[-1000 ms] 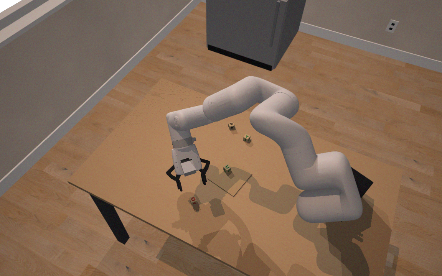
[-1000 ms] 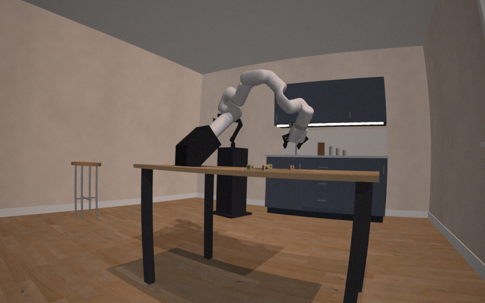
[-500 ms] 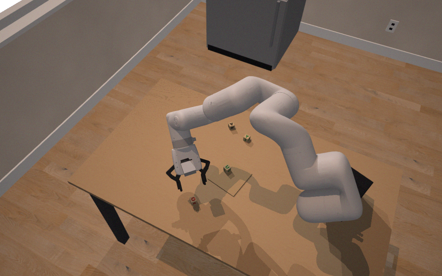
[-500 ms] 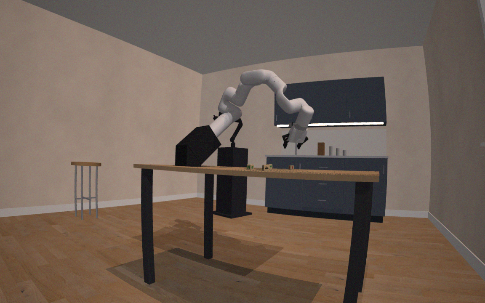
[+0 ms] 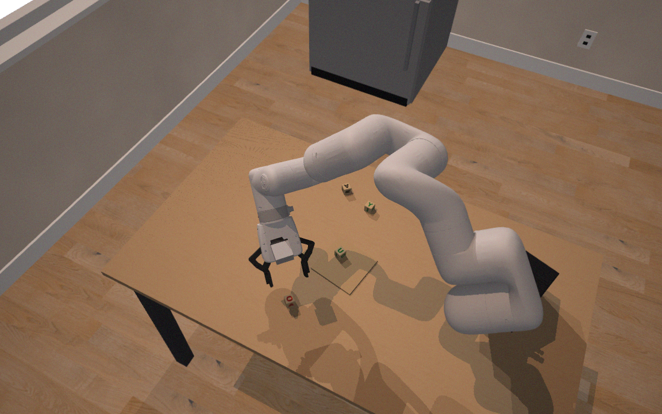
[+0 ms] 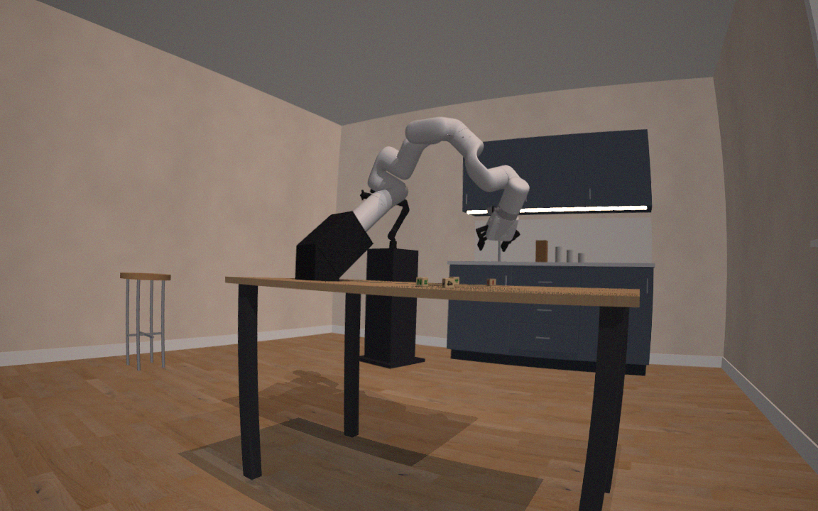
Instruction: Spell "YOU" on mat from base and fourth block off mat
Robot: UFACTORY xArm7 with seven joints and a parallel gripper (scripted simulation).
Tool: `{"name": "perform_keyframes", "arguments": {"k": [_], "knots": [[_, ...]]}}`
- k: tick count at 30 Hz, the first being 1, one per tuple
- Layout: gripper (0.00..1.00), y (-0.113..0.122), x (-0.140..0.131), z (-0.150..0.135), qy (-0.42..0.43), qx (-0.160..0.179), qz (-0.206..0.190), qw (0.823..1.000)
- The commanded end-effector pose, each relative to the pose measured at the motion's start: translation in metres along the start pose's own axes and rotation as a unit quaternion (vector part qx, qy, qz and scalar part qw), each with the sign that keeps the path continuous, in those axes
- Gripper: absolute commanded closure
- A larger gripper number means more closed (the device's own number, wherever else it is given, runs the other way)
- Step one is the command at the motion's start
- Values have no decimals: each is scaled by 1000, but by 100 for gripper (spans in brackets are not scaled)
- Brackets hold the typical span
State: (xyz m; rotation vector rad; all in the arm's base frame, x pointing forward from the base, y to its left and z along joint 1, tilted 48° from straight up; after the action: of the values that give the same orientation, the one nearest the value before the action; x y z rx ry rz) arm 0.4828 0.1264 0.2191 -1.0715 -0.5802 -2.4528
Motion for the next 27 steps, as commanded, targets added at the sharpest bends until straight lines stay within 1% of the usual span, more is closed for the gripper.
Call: {"name": "perform_keyframes", "arguments": {"k": [1, 7, 8, 9, 10, 12, 17, 19, 20, 21, 23, 27], "knots": [[0, 2, 0, 0, 1, -1, -2, 1000], [0, 3, -1, -1, 1, -1, -2, 1000], [0, 10, -7, -11, 2, -2, -3, 1000], [0, 23, -19, -32, 4, -3, -5, 1000], [0, 31, -27, -47, 4, -4, -6, 1000], [0, 38, -33, -59, 5, -4, -6, 1000], [0, 62, -57, -116, 4, -3, -6, 1000], [0, 62, -57, -116, 4, -3, -6, 1000], [0, 70, -66, -142, 3, -2, -5, 1000], [0, 74, -71, -157, 2, -2, -4, 1000], [0, 77, -75, -172, 1, -1, -2, 1000], [0, 79, -76, -177, 1, -1, -2, 1000]]}}
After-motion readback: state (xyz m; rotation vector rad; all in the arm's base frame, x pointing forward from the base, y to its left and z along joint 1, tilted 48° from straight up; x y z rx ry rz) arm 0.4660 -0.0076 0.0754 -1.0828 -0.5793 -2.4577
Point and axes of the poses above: the point where the finger pads meet when closed, its own y axis back along the fingers, its own z axis across the jaws, x = y × z, the point moved 7 cm from there along y, back along the fingers, and after that the axes turned 3 degrees about -y, right-handed, at the moved point
